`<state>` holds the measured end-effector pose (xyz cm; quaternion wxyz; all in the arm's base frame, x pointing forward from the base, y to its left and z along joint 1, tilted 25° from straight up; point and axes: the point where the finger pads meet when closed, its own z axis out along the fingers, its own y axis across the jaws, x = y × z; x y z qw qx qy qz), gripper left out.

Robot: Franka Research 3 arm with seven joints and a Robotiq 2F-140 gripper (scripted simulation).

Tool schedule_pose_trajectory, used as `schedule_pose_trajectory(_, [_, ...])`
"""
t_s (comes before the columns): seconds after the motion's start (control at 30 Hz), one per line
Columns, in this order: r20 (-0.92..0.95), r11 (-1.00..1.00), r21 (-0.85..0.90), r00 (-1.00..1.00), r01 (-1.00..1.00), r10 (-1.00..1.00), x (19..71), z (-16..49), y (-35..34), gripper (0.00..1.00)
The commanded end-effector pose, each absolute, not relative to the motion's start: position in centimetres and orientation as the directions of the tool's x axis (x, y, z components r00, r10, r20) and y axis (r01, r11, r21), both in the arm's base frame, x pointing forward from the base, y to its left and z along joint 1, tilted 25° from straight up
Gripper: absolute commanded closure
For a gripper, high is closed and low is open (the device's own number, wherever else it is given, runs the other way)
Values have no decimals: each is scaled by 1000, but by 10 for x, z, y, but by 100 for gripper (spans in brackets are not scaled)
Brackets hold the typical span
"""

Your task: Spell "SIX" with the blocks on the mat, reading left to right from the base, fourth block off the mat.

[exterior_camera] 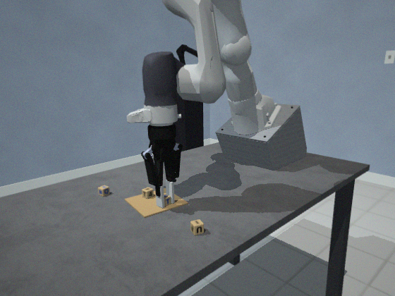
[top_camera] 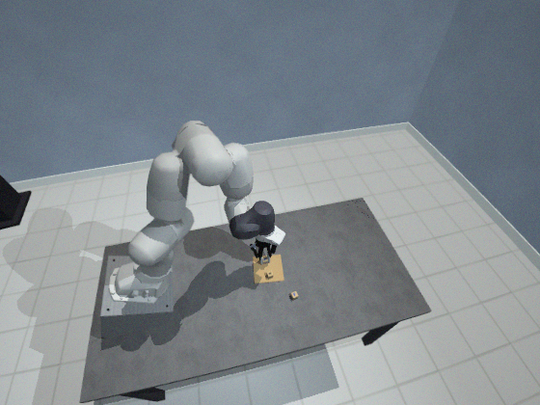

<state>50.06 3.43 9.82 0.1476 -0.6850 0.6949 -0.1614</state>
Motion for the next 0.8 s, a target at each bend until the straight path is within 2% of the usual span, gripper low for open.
schedule_pose_trajectory(0.0, [13,13,-430,-20,-903,-1000,502,99,35,80])
schedule_pose_trajectory(0.13, [13,13,-430,-20,-903,-1000,502,99,35,75])
schedule_pose_trajectory(0.77, [13,12,-430,-20,-903,-1000,500,104,35,75])
